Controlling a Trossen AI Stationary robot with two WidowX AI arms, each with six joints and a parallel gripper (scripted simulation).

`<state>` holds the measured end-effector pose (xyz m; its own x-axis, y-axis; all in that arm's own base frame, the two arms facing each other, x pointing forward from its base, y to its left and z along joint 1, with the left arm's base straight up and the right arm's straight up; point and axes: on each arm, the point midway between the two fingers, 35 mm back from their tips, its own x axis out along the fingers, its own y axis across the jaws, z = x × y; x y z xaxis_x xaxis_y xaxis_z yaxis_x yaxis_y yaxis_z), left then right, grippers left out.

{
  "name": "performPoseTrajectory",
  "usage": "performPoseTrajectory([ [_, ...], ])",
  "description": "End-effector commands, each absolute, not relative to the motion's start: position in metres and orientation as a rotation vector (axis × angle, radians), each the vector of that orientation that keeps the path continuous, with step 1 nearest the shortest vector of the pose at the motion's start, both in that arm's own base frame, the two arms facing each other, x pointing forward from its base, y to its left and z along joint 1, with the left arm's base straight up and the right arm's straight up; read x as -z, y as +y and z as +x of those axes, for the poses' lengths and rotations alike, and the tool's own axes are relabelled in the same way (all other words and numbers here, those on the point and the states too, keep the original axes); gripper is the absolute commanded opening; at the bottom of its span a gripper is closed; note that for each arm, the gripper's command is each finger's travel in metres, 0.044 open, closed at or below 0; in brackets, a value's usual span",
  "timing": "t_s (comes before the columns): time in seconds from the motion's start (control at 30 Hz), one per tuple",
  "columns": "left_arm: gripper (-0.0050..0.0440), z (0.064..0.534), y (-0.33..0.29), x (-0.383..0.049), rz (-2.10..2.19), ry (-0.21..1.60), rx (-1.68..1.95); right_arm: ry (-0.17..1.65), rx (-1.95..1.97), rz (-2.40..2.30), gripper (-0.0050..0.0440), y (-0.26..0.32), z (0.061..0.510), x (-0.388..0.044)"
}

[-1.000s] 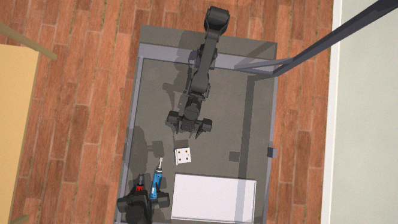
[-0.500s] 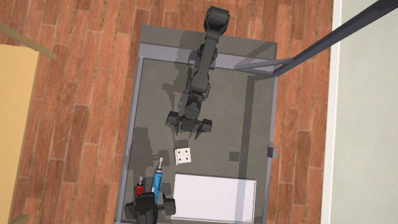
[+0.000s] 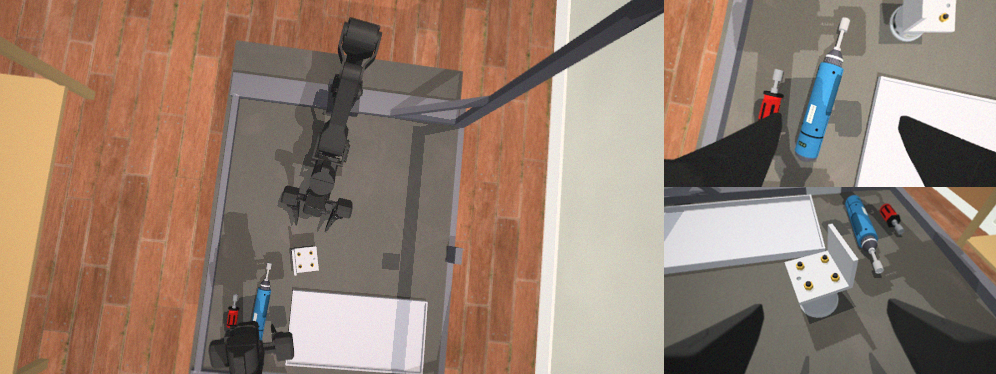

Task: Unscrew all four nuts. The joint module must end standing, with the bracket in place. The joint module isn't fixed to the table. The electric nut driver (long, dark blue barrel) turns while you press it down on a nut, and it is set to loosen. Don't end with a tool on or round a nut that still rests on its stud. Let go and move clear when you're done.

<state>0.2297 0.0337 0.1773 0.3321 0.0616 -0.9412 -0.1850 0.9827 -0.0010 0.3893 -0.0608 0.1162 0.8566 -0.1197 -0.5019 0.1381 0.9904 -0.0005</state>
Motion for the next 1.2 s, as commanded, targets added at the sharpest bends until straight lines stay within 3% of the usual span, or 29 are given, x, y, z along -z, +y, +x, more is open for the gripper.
performPoseTrajectory([
  [0.0,0.0305,0.230,0.034,-0.177,-0.137,1.211,-0.190,0.466,0.136,0.034,0.0395,-0.059,0.393,-0.108],
  [0.7,0.0305,0.228,0.034,-0.146,-0.685,1.128,-0.735,0.343,0.137,0.025,0.0395,-0.055,0.393,-0.054],
  [1.17,0.0305,0.230,0.037,-0.123,-1.191,0.934,-1.220,0.267,0.138,0.020,0.0395,-0.054,0.396,-0.028],
])
